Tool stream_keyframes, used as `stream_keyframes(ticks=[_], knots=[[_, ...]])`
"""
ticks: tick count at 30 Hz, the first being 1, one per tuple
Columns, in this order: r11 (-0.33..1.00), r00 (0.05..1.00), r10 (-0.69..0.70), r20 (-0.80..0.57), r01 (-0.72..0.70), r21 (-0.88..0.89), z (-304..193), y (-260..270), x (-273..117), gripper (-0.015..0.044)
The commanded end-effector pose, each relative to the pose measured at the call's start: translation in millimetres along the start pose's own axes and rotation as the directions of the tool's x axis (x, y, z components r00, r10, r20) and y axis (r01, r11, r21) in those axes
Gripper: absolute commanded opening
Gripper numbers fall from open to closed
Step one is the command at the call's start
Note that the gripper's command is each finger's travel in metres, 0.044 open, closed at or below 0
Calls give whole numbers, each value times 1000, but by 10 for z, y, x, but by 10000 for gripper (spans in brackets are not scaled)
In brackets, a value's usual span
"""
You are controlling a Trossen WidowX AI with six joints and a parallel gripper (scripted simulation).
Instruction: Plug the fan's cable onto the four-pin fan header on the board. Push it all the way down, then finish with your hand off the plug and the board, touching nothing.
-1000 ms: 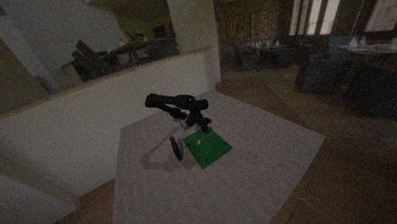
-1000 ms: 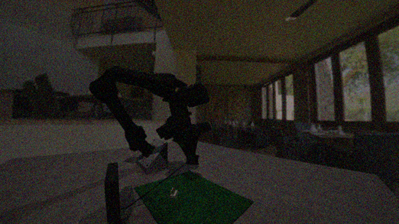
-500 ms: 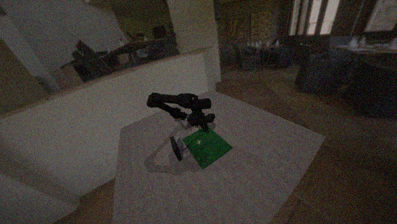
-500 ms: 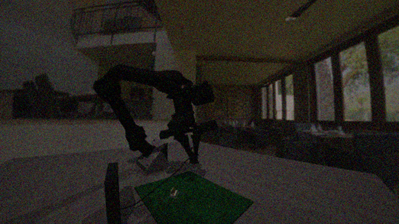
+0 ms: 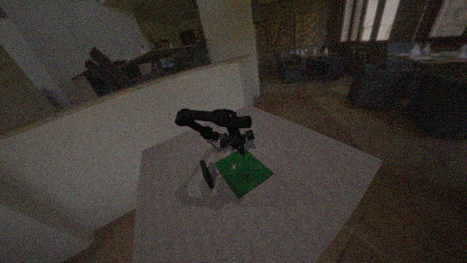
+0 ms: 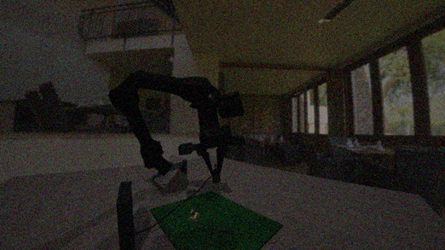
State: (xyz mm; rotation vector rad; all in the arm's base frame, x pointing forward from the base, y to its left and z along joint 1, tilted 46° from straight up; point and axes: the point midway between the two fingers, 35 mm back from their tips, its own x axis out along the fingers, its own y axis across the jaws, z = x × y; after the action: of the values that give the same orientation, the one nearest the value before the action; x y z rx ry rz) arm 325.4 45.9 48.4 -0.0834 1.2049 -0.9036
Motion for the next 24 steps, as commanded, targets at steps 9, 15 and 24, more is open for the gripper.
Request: stream_keyframes(ticks=[9, 15, 24], knots=[[911, 998, -57, -23, 42, -411, 7, 39, 16, 0], [806, 996, -82, -33, 47, -590, 12, 50, 15, 0], [587, 992, -121, -46, 34, -809, 20, 67, 14, 0]])
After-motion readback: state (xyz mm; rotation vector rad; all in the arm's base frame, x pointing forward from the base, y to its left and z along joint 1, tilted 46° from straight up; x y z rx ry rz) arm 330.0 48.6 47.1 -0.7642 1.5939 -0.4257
